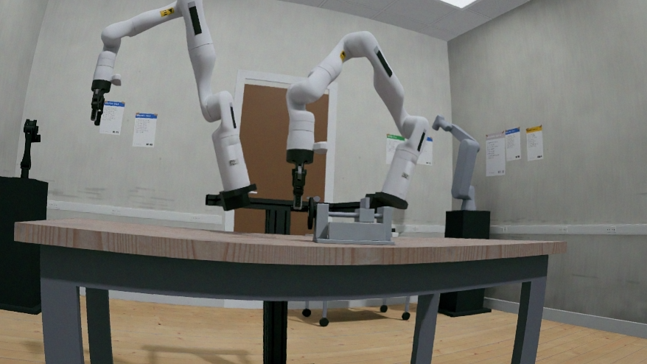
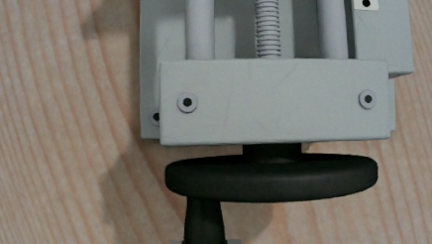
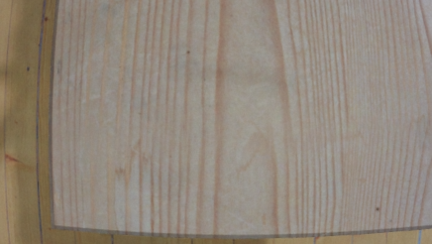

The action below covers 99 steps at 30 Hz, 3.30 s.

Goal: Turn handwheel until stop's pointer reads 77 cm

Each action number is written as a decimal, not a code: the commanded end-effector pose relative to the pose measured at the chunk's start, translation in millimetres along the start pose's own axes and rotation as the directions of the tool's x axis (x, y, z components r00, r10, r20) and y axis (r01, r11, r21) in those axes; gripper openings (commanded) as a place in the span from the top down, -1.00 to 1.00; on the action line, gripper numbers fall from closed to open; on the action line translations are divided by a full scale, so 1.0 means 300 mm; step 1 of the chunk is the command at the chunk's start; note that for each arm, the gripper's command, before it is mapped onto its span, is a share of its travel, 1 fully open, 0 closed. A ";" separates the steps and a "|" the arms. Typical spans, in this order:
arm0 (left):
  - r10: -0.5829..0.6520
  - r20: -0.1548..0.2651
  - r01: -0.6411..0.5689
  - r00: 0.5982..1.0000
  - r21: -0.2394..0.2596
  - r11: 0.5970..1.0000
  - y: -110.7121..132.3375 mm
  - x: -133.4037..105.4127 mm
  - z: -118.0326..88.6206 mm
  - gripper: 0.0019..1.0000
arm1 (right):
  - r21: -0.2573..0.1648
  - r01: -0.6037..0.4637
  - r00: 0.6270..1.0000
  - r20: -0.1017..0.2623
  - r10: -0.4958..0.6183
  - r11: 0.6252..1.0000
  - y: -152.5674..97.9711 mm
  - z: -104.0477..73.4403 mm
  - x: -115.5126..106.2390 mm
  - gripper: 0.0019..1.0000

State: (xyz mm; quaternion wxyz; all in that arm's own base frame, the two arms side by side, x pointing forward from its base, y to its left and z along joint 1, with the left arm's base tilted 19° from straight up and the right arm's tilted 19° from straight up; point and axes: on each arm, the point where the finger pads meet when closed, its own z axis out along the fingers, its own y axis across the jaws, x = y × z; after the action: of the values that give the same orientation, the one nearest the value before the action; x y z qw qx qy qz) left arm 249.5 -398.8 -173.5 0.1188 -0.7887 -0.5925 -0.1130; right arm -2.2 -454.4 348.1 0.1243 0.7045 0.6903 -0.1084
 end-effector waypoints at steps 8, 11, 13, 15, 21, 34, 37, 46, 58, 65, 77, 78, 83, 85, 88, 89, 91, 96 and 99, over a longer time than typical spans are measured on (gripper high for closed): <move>-0.007 0.003 0.007 1.000 -0.003 1.000 0.040 -0.001 -0.057 0.68 | 0.004 0.013 1.000 -0.005 -0.012 1.000 -0.005 -0.002 0.002 -1.00; -0.007 0.003 0.007 1.000 -0.003 1.000 0.055 -0.001 -0.066 0.68 | 0.004 0.013 1.000 -0.005 -0.012 1.000 -0.005 -0.002 0.002 -1.00; -0.007 0.003 0.007 1.000 -0.003 1.000 0.066 -0.001 -0.070 0.68 | 0.004 0.013 1.000 -0.005 -0.012 1.000 -0.005 -0.002 0.002 -1.00; -0.007 0.002 0.007 1.000 -0.003 1.000 0.076 0.000 -0.071 0.68 | 0.004 0.013 1.000 -0.005 -0.012 1.000 -0.005 -0.002 0.002 -1.00; -0.006 -0.001 0.006 1.000 0.000 1.000 0.095 0.002 -0.067 0.68 | 0.004 0.013 1.000 -0.005 -0.012 1.000 -0.005 -0.002 0.002 -1.00; -0.006 -0.001 0.006 1.000 0.000 1.000 0.167 0.002 -0.036 0.68 | 0.004 0.013 1.000 -0.005 -0.012 1.000 -0.005 -0.002 0.002 -1.00; -0.006 0.001 0.006 1.000 -0.001 1.000 0.180 0.000 -0.023 0.68 | 0.004 0.013 1.000 -0.005 -0.012 1.000 -0.005 -0.002 0.002 -1.00; -0.006 0.009 0.006 1.000 -0.008 1.000 0.203 -0.008 0.053 0.68 | 0.004 0.013 1.000 -0.005 -0.012 1.000 -0.005 -0.002 0.002 -1.00; -0.005 0.004 0.005 1.000 -0.002 1.000 0.157 -0.001 0.119 0.68 | 0.004 0.013 1.000 -0.005 -0.012 1.000 -0.005 -0.002 0.002 -1.00; -0.006 0.007 0.006 1.000 -0.005 1.000 0.119 -0.003 0.132 0.68 | 0.004 0.013 1.000 -0.005 -0.012 1.000 -0.005 -0.002 0.002 -1.00; -0.006 0.006 0.006 1.000 -0.004 1.000 0.060 -0.002 0.123 0.68 | 0.004 0.013 1.000 -0.005 -0.012 1.000 -0.005 -0.002 0.002 -1.00; -0.006 0.006 0.006 1.000 -0.004 1.000 0.053 -0.002 0.121 0.68 | 0.004 0.013 1.000 -0.005 -0.012 1.000 -0.005 -0.002 0.002 -1.00; -0.006 0.003 0.006 1.000 -0.002 1.000 0.022 0.001 0.101 0.68 | 0.004 0.013 1.000 -0.005 -0.012 1.000 -0.005 -0.002 0.002 -1.00; -0.006 0.001 0.006 1.000 0.000 1.000 0.009 0.004 0.087 0.68 | 0.004 0.013 1.000 -0.005 -0.012 1.000 -0.005 -0.002 0.002 -1.00; -0.006 -0.002 0.006 1.000 0.002 1.000 -0.001 0.006 0.071 0.68 | 0.004 0.013 1.000 -0.005 -0.012 1.000 -0.005 -0.002 0.002 -1.00; -0.006 -0.002 0.006 1.000 0.002 1.000 -0.001 0.006 0.071 0.68 | 0.004 0.013 1.000 -0.005 -0.012 1.000 -0.005 -0.002 0.002 -1.00; -0.006 -0.002 0.006 1.000 0.002 1.000 -0.007 0.006 0.054 0.68 | 0.004 0.013 1.000 -0.005 -0.012 1.000 -0.005 -0.002 0.002 -1.00; -0.006 -0.002 0.006 1.000 0.002 1.000 -0.008 0.007 0.010 0.68 | 0.004 0.013 1.000 -0.005 -0.012 1.000 -0.005 -0.002 0.002 -1.00; -0.006 0.002 0.006 1.000 -0.002 1.000 0.006 0.000 -0.015 0.68 | 0.004 0.013 1.000 -0.005 -0.012 1.000 -0.005 -0.002 0.002 -1.00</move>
State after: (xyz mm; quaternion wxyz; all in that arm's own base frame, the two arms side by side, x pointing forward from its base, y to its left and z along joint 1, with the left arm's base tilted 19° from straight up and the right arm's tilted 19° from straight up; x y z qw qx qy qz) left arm 247.8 -395.8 -180.5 0.1194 -0.7893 -0.5918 -0.1122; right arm -2.2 -454.4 348.1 0.1243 0.7045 0.6903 -0.1084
